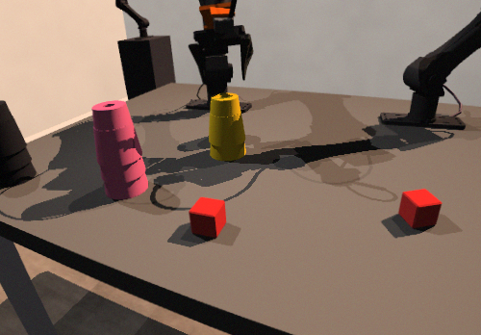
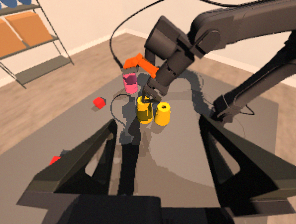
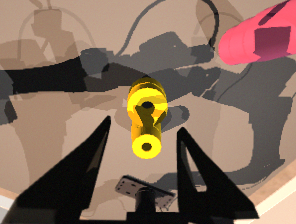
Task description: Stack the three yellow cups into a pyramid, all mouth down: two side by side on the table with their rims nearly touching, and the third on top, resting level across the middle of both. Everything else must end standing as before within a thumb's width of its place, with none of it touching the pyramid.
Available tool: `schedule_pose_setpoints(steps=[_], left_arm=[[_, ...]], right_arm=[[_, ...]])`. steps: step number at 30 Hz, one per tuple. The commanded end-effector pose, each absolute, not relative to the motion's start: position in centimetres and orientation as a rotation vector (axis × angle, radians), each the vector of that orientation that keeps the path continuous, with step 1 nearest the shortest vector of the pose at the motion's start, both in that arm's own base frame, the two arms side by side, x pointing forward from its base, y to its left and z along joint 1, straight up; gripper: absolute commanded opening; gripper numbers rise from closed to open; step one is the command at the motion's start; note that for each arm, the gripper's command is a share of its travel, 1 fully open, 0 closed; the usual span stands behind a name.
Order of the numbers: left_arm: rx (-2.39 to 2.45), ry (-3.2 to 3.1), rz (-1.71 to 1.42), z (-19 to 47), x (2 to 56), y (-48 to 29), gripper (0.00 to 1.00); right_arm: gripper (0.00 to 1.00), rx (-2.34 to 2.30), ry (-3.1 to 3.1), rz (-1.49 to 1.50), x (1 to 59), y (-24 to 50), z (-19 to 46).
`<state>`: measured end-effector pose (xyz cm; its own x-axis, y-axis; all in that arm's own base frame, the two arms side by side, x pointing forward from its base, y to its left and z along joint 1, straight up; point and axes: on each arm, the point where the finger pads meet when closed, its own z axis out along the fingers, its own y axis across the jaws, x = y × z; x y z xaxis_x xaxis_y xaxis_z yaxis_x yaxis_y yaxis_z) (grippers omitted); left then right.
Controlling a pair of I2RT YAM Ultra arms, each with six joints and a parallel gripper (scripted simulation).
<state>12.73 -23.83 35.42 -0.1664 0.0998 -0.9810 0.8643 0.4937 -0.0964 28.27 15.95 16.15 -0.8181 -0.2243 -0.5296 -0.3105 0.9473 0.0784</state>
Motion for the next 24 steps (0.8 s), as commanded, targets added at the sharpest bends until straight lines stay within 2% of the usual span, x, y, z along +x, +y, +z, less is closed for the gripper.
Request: schedule_pose_setpoints(steps=[1, 24], left_arm=[[0.828, 1.576, -0.867, 36.3, 12.4, -23.5, 1.0], [0.828, 1.576, -0.867, 36.3, 12.4, -23.5, 1.0]], right_arm=[[0.82, -0.432, 2.693, 0.114, 27.6, 15.3, 15.4], [0.82, -0.466, 2.753, 0.08, 28.6, 16.2, 13.0]])
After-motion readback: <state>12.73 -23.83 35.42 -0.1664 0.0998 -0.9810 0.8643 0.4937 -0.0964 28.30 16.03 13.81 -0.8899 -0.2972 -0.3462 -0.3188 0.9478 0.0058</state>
